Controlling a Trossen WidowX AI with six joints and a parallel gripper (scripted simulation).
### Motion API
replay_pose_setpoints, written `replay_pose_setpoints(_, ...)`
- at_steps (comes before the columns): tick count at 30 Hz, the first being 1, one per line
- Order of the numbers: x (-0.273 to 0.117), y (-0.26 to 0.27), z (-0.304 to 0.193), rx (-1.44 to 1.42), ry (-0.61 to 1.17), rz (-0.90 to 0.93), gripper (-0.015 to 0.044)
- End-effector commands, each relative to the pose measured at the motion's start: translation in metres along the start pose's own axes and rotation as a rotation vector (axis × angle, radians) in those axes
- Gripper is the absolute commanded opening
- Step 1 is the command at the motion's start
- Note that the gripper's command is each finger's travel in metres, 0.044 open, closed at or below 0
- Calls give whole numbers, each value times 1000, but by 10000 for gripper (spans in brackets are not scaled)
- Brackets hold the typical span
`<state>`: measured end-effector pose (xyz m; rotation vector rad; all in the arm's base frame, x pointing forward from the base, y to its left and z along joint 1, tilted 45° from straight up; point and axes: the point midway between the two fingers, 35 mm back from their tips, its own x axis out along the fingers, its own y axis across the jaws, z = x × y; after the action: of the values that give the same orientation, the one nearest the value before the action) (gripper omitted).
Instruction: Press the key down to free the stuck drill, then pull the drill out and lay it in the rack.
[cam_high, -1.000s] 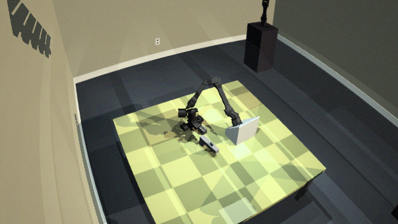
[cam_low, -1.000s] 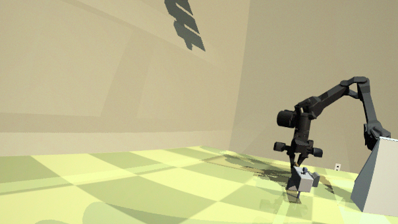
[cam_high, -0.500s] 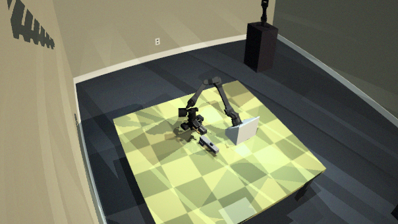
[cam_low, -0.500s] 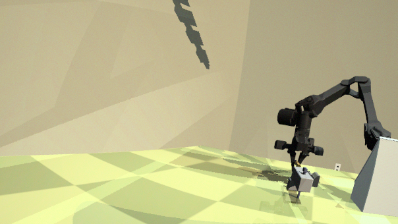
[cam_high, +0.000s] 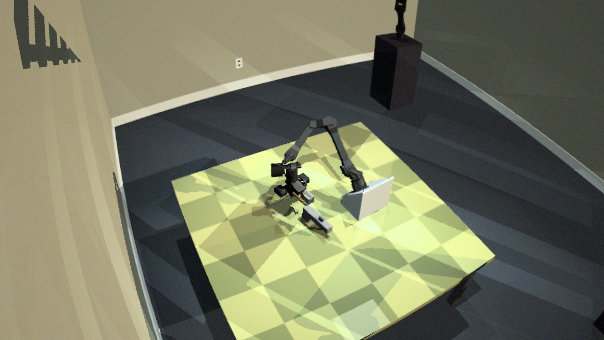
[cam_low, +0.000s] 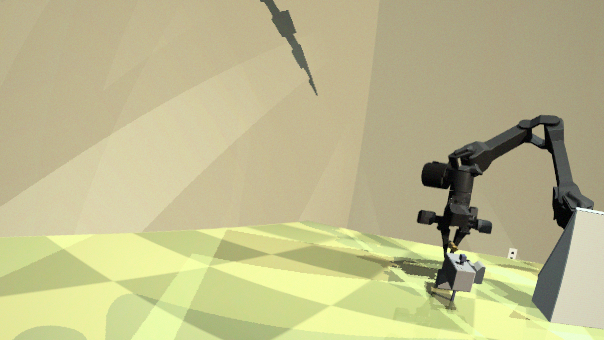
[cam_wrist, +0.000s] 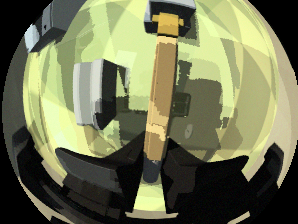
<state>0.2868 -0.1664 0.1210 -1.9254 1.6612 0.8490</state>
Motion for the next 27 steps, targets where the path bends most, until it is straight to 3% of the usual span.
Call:
replay_pose_setpoints(1,-3,-1,0,2,4,-2,0)
replay_pose_setpoints(27,-13,-1,2,2,4,-2,0)
